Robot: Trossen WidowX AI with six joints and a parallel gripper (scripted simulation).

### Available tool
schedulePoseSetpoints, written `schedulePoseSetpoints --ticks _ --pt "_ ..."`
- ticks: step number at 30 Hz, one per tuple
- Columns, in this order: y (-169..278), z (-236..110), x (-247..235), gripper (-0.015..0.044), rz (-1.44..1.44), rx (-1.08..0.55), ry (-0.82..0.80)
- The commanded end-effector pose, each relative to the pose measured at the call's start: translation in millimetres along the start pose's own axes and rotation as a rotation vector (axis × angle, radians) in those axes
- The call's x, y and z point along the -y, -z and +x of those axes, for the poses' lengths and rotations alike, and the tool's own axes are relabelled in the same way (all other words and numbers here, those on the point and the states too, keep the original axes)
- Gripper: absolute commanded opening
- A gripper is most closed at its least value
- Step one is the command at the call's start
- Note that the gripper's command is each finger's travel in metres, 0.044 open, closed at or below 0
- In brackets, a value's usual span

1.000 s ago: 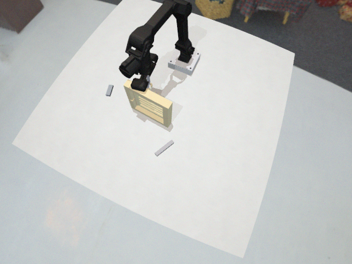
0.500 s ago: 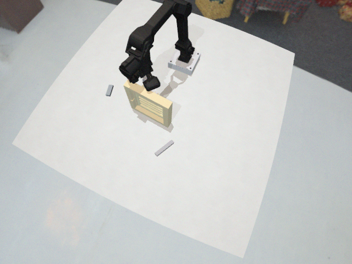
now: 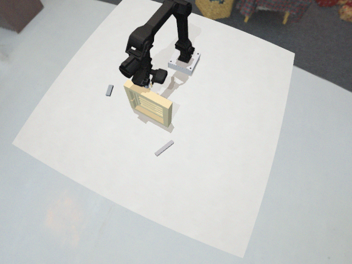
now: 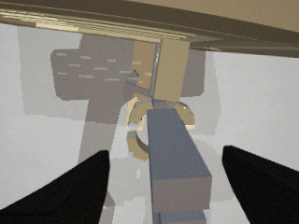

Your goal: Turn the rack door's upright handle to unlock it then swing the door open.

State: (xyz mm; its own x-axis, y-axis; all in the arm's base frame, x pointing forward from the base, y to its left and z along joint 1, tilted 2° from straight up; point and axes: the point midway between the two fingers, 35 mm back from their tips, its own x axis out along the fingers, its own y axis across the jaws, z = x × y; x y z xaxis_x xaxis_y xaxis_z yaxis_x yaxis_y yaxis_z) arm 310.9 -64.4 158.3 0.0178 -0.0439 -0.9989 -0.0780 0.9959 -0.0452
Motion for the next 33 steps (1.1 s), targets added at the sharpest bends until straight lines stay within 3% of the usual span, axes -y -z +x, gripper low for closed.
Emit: schedulePoseSetpoints --ticks 1,28,33 --pt "-0.1 0.3 -0.5 0.0296 -0.173 0.001 -0.003" --pt "-0.1 0.4 -0.5 0.0296 -1.511 0.003 -0.003" --pt "-0.1 0.4 -0.5 0.0296 -1.584 0.003 -0.003"
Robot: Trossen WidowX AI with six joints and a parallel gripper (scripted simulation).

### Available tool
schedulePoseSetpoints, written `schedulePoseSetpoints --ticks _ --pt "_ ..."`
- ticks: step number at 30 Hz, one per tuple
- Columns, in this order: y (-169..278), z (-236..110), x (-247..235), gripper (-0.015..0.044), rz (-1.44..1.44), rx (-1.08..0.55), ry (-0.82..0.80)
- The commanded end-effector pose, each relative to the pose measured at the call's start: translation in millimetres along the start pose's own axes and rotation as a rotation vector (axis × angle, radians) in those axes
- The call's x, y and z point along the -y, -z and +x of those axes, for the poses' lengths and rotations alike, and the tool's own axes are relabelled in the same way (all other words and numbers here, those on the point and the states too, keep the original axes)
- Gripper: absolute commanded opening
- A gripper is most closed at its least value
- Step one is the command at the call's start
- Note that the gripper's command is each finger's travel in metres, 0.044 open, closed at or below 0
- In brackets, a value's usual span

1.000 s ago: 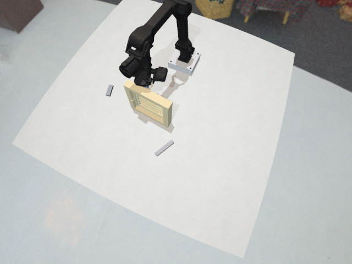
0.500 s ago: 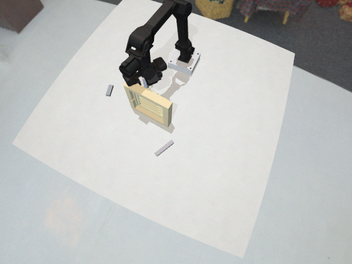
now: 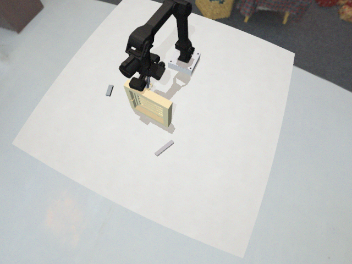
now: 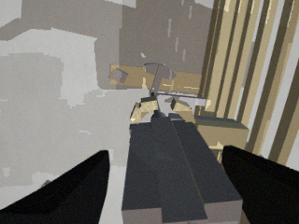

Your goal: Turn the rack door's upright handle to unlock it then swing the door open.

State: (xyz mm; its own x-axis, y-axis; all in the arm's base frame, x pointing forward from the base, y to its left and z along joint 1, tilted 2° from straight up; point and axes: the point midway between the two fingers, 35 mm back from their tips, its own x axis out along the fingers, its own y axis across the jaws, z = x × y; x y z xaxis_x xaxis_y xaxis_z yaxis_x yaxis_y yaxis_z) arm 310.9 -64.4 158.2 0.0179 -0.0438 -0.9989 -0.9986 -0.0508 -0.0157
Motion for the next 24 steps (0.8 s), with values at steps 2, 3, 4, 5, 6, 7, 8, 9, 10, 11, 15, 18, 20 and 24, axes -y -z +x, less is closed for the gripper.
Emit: schedulePoseSetpoints --ticks 2,3,4,5,6,7,8,9,10,11,15,18,20,24 --pt "-0.5 0.4 0.0 0.0296 -0.042 0.003 0.000" --pt "-0.5 0.4 0.0 0.0269 -0.042 0.003 0.000" --pt "-0.5 0.4 0.0 0.0243 -0.042 0.003 0.000" --pt "-0.5 0.4 0.0 0.0217 -0.042 0.003 0.000" --pt "-0.5 0.4 0.0 0.0191 -0.042 0.003 0.000" --pt "-0.5 0.4 0.0 0.0164 -0.042 0.003 0.000" --pt "-0.5 0.4 0.0 0.0138 -0.042 0.003 0.000" --pt "-0.5 0.4 0.0 0.0112 -0.042 0.003 0.000" --pt "-0.5 0.4 0.0 0.0105 -0.042 0.003 0.000" --pt "-0.5 0.4 0.0 0.0099 -0.042 0.003 0.000" --pt "-0.5 0.4 0.0 0.0072 -0.042 0.003 0.000" --pt "-0.5 0.4 0.0 0.0052 -0.042 0.003 0.000" --pt "-0.5 0.4 0.0 0.0039 -0.042 0.003 0.000" --pt "-0.5 0.4 0.0 0.0023 -0.042 0.003 0.000"
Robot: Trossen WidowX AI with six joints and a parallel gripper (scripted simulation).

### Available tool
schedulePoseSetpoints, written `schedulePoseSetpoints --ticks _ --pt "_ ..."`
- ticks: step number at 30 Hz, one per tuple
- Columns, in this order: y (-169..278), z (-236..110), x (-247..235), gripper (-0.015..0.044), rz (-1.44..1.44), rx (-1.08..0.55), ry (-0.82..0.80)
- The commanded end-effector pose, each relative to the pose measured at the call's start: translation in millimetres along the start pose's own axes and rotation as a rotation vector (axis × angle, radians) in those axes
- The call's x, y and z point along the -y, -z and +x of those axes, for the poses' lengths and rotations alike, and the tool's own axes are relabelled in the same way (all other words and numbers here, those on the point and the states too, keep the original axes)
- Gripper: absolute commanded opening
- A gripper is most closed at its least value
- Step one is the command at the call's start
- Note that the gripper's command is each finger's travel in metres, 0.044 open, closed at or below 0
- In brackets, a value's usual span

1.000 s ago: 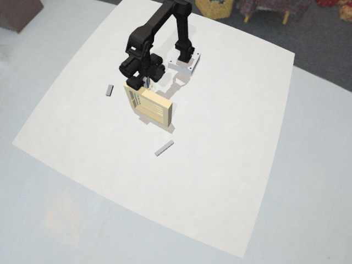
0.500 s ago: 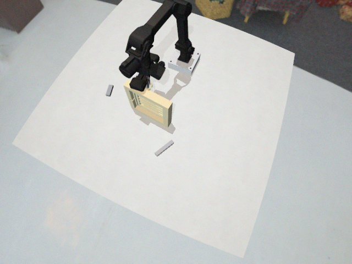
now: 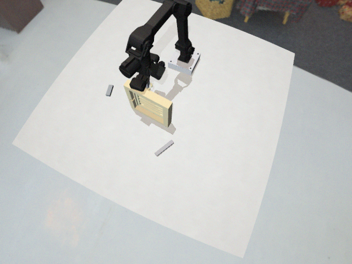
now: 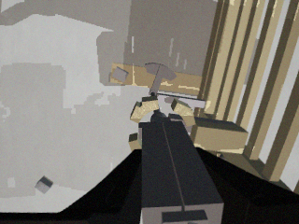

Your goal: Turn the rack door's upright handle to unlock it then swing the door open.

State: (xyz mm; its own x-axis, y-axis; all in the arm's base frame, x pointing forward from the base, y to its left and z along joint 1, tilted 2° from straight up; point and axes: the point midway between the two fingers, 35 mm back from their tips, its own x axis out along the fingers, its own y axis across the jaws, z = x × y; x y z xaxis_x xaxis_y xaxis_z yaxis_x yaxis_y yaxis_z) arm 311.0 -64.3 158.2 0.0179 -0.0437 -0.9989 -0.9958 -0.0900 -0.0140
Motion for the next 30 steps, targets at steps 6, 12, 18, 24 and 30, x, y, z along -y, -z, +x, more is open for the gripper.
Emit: schedulePoseSetpoints --ticks 6,12,18,24,30 --pt "-2 0 -2 0.0023 0.067 0.003 0.000" --pt "-5 0 -7 0.0023 0.190 0.004 -0.001" --pt "-9 0 -12 0.0023 0.308 0.004 -0.002" --pt "-15 0 -19 0.0023 0.425 0.004 -0.002" --pt "-22 0 -27 0.0023 0.538 0.004 -0.003"
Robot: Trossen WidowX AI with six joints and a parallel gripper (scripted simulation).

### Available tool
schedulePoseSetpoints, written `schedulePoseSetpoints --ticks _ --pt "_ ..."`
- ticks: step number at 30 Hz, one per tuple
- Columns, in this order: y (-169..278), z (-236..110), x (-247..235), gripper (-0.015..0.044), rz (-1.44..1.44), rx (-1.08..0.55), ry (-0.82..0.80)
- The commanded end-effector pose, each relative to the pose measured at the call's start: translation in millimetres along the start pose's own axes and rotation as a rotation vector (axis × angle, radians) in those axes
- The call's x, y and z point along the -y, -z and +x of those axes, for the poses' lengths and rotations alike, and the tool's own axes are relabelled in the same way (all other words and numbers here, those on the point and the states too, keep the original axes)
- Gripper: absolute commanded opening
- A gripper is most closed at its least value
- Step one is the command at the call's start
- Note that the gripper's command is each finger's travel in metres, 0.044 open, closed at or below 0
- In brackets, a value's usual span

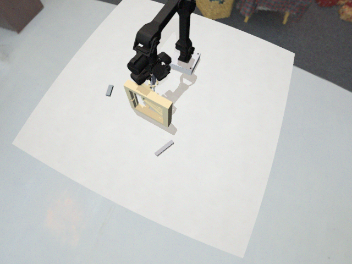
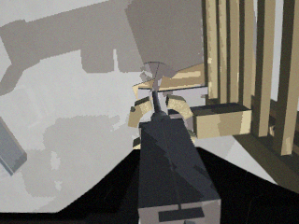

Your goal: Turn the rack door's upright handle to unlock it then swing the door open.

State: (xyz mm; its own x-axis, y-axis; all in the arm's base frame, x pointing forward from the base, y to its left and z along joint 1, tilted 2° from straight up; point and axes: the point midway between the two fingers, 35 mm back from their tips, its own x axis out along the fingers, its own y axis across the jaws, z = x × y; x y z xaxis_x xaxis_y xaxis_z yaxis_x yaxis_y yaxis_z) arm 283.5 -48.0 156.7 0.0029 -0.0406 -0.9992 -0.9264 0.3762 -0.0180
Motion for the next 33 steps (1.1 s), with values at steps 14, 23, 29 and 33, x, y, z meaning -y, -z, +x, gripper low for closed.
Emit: schedulePoseSetpoints --ticks 14,23,29,33 --pt "-13 1 -29 0.0023 0.290 0.008 0.008" --pt "-22 1 -46 0.0023 0.420 0.010 0.006" --pt "-30 1 -56 0.0023 0.504 0.010 0.004" --pt "-36 1 -62 0.0023 0.559 0.011 0.003"
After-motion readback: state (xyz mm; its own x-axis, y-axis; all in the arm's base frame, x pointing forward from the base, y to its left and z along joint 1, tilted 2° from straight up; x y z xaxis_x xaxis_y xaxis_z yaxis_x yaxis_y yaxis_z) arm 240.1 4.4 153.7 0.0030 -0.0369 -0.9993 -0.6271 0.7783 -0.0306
